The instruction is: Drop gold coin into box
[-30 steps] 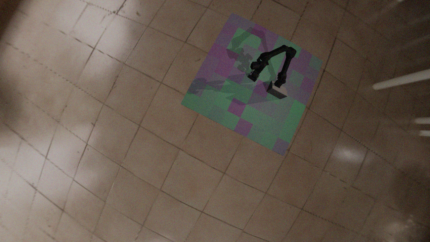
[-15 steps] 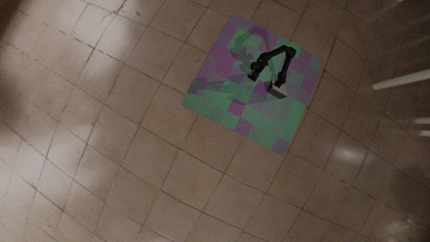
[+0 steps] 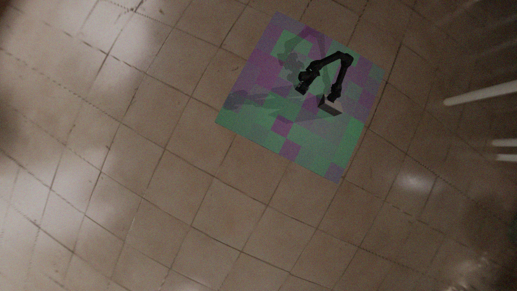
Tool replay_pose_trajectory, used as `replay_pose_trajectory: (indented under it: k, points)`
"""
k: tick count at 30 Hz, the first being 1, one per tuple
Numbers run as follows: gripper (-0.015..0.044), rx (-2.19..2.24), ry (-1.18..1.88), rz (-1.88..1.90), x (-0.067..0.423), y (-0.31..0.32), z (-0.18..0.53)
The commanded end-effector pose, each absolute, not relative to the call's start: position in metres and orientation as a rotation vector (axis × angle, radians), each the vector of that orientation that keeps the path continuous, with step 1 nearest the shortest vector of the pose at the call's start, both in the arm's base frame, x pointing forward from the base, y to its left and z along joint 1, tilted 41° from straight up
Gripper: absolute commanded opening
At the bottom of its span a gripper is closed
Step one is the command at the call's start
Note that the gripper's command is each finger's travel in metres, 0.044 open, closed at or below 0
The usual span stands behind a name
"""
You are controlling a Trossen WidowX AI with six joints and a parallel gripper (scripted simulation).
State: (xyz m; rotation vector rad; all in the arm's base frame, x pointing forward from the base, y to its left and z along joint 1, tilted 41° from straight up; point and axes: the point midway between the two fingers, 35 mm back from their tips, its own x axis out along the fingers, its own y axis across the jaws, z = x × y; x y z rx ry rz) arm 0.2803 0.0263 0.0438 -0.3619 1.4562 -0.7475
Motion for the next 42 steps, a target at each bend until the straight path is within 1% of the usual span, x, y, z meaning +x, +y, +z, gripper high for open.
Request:
replay_pose_trajectory:
  k: [1,25,31,40,42]
  points:
    - [0.0,-0.368,1.458,-0.748,0.2795,0.0238,0.0425]
    - [0.0,-0.368,1.458,-0.748,0.2791,0.017,0.0342]
    - [0.0157,-0.362,1.455,-0.748,0.2797,0.0188,0.0355]
    - [0.0161,-0.362,1.455,-0.748,0.2797,0.0188,0.0355]
    - [0.0213,-0.361,1.455,-0.748,0.2799,0.0207,0.0376]
